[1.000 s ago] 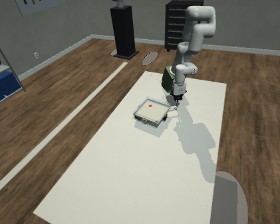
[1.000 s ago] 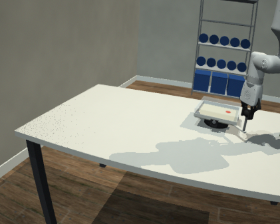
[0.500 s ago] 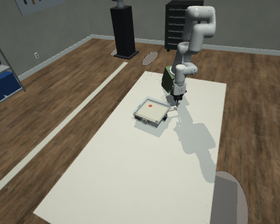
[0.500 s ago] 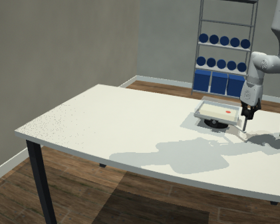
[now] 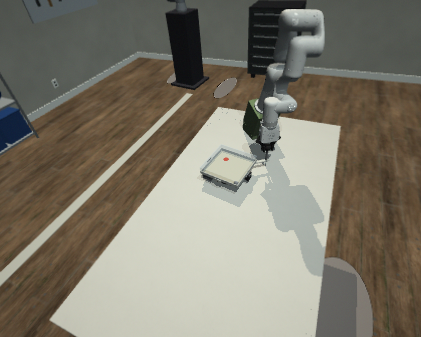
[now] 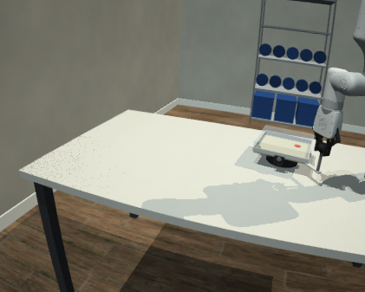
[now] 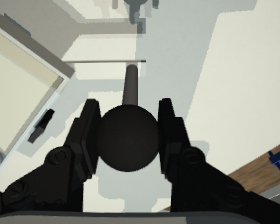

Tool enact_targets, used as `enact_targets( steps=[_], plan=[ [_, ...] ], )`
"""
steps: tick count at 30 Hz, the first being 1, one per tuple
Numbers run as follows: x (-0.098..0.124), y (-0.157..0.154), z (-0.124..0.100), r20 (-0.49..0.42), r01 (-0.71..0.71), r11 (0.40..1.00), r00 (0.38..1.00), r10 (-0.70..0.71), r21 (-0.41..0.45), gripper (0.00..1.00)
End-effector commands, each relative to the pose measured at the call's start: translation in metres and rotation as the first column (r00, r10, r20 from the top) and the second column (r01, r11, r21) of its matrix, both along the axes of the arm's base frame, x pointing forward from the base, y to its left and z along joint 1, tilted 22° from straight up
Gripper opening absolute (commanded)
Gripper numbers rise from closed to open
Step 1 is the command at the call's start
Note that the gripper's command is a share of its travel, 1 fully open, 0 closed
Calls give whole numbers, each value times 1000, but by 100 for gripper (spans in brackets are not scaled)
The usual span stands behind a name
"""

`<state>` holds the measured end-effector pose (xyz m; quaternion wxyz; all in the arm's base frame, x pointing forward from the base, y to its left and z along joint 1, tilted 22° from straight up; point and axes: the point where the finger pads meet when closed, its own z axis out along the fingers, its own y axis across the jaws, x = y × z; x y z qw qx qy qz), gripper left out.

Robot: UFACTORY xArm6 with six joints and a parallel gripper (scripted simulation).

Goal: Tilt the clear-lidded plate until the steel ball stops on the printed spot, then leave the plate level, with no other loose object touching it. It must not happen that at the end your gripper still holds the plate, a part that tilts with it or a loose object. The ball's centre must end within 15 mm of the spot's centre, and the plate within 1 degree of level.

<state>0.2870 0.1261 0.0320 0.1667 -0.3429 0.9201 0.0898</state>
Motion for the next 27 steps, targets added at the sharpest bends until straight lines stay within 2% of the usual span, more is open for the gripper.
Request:
enact_targets(
  steps=[1, 9, 27],
  plan=[
    [-2, -2, -2, -4, 1, 1000, 1000, -1, -4, 0],
    [3, 1, 2, -4, 1, 1000, 1000, -1, -4, 0],
    [-1, -2, 0, -4, 1, 1000, 1000, -1, -4, 0]
  ],
)
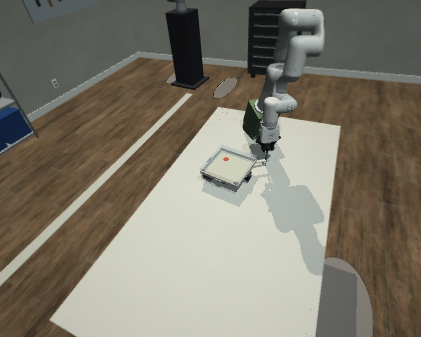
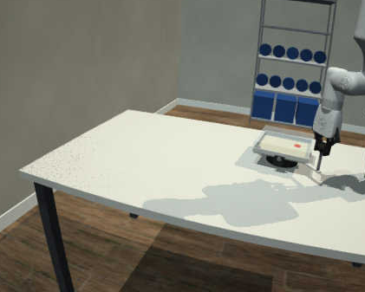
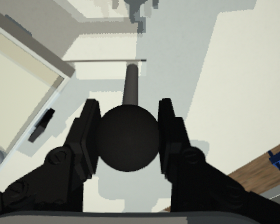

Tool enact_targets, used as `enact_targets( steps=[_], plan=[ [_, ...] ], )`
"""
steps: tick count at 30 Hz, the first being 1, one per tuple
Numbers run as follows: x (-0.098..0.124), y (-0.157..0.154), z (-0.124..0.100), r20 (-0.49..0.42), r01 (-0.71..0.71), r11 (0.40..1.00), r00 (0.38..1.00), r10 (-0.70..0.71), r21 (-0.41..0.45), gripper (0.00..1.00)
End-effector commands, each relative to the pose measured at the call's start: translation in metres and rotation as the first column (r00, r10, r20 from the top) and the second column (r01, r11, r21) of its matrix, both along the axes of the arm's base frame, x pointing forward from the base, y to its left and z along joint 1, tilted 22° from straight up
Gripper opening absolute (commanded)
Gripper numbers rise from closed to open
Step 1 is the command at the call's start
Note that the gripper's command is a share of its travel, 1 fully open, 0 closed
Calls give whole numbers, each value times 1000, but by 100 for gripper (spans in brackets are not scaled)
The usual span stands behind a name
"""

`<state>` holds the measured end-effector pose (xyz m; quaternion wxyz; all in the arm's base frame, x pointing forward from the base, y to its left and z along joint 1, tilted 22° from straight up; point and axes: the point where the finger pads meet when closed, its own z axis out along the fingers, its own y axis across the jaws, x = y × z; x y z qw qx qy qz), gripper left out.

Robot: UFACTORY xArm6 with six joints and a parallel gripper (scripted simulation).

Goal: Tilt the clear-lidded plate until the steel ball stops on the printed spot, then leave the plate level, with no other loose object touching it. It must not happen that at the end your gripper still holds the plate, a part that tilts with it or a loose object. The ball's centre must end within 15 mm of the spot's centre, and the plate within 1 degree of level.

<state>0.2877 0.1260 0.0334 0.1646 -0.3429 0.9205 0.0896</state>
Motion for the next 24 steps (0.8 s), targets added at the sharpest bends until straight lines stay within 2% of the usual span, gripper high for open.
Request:
enact_targets(
  steps=[1, 24],
  plan=[
    [-2, -2, -2, -1, 1, 1000, 1000, -1, -2, 0],
    [-4, -3, -4, -1, 1, 1000, 1000, -1, -2, 0]
  ],
)
